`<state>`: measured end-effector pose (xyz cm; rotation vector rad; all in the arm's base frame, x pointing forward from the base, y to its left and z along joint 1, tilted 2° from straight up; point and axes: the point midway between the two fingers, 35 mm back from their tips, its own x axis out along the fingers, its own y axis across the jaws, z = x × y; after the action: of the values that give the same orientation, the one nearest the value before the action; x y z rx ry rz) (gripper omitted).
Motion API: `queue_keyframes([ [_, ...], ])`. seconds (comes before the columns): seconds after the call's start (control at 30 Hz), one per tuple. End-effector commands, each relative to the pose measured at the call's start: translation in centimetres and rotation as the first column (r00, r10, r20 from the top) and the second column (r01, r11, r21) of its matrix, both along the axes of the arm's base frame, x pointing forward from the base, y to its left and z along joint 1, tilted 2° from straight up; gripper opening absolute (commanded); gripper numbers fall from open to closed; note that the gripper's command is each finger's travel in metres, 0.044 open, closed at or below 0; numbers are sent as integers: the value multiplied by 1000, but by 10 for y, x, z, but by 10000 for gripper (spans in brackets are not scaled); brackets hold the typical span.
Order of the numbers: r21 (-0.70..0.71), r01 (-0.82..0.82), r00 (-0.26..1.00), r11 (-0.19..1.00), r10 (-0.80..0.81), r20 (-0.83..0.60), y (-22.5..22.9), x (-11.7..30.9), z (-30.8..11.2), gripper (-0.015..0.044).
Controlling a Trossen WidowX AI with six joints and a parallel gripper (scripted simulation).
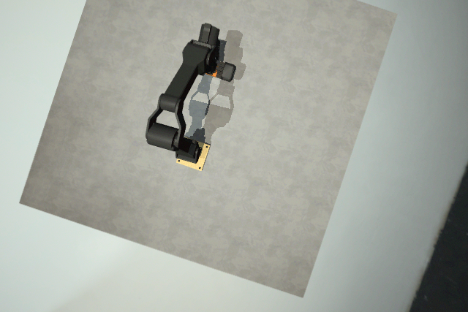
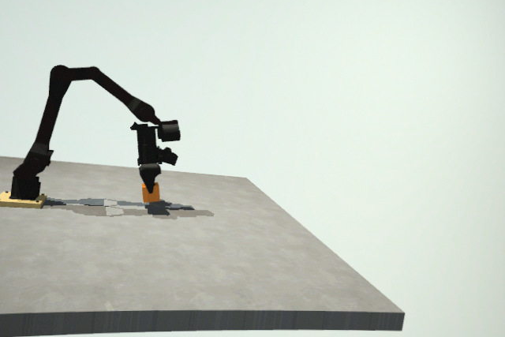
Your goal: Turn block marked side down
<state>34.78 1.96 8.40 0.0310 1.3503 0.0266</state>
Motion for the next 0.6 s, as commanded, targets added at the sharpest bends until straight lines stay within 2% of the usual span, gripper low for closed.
queue_keyframes([
  [0.0, -2, 6, 998, 1000, -5, 60, 0, 1, 2, 0],
  [0.57, 4, 17, 948, 1000, -17, 319, 0, -5, 1, 0],
])
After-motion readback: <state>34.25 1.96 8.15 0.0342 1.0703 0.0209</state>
